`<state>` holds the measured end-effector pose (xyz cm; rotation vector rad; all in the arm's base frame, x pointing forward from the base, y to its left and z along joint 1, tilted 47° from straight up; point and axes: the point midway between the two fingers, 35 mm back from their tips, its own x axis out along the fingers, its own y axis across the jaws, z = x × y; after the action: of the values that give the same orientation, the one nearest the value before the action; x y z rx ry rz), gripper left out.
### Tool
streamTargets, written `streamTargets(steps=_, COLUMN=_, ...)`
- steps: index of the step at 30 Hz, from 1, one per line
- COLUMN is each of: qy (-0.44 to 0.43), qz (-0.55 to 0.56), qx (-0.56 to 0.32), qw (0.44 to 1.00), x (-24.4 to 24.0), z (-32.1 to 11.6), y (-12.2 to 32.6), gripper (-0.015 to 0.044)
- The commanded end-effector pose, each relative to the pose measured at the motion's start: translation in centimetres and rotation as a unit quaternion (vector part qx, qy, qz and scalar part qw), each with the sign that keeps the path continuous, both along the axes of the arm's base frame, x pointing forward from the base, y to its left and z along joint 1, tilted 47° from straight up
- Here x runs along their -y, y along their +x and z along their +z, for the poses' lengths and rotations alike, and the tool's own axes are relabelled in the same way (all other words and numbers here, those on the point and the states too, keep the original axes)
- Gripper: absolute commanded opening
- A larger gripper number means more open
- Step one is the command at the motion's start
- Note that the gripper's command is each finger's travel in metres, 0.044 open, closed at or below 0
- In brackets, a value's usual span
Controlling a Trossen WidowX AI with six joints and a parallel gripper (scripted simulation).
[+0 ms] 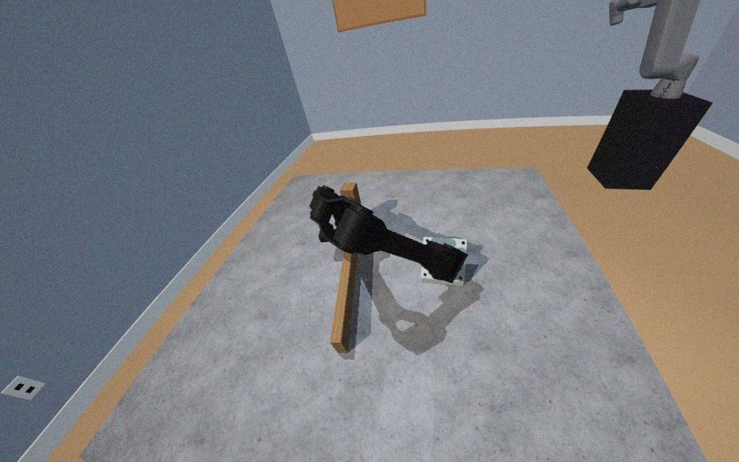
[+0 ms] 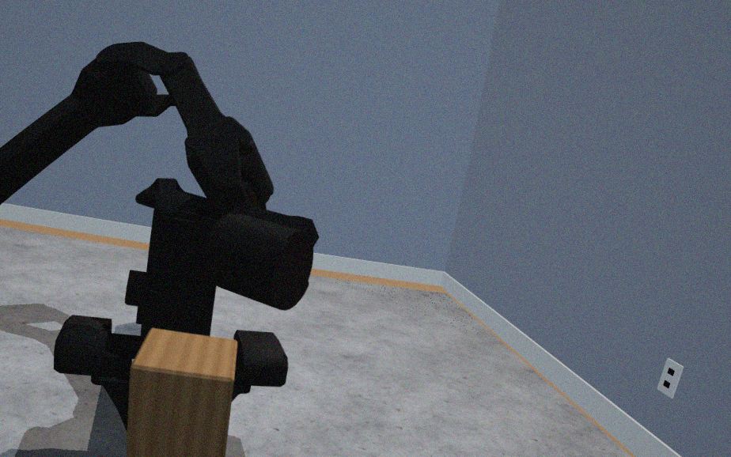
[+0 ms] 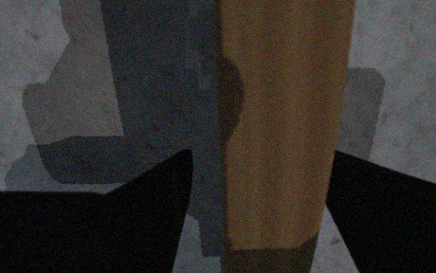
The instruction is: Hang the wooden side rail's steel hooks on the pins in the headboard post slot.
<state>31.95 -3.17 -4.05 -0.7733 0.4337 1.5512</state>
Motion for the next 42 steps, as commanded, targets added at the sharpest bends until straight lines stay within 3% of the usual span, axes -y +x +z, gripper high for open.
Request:
streamTargets(steps=1, qy=0.001, qz=-0.003, qx=-0.001, qw=1.000, x=0.0, z=0.0, y=0.0, gripper=0.0177)
streamTargets(steps=4, qy=0.001, qz=-0.003, qx=-0.001, qw=1.000, x=0.0, z=0.0, y=0.0, gripper=0.0099)
streamTargets(steps=9, qy=0.001, qz=-0.003, qx=-0.001, qw=1.000, x=0.0, z=0.0, y=0.0, gripper=0.0065)
streamTargets(steps=12, qy=0.001, qz=-0.003, qx=-0.001, qw=1.000, x=0.0, z=0.0, y=0.0, gripper=0.0000)
streamTargets(steps=42, qy=0.003, qz=-0.063, qx=-0.063, qw=0.996, x=-0.1, z=0.1, y=1.5, gripper=0.0000)
